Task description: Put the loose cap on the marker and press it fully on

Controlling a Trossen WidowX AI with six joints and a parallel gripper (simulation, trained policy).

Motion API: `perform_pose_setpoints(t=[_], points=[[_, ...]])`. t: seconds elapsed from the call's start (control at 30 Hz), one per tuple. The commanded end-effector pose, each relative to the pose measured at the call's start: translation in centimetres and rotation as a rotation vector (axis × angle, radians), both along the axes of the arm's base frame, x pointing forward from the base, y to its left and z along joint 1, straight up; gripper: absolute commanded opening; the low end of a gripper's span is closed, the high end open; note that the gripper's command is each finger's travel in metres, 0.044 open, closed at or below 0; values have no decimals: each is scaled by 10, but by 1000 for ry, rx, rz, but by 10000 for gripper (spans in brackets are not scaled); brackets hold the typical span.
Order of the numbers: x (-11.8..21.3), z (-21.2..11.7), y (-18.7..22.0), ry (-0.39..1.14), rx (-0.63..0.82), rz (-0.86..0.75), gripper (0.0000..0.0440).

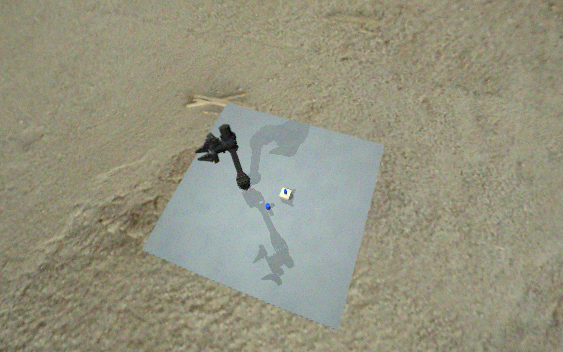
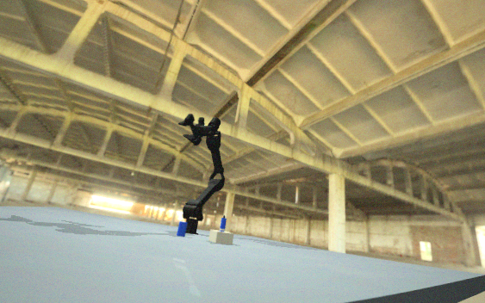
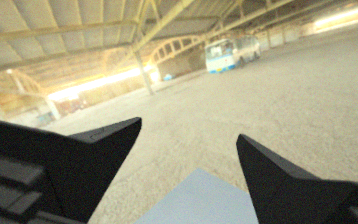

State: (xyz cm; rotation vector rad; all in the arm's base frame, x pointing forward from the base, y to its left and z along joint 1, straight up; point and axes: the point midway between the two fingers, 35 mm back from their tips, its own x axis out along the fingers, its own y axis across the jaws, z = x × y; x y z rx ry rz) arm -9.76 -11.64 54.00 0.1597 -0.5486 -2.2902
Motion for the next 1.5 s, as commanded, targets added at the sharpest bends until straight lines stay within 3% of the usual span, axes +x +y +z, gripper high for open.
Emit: perform_pose_setpoints(t=[0.0, 0.23, 1.47], points=[[2, 0, -2, 3, 1, 7, 374], [16, -5, -15, 33, 18, 69, 212], [95, -47, -67, 145, 133, 392, 283]])
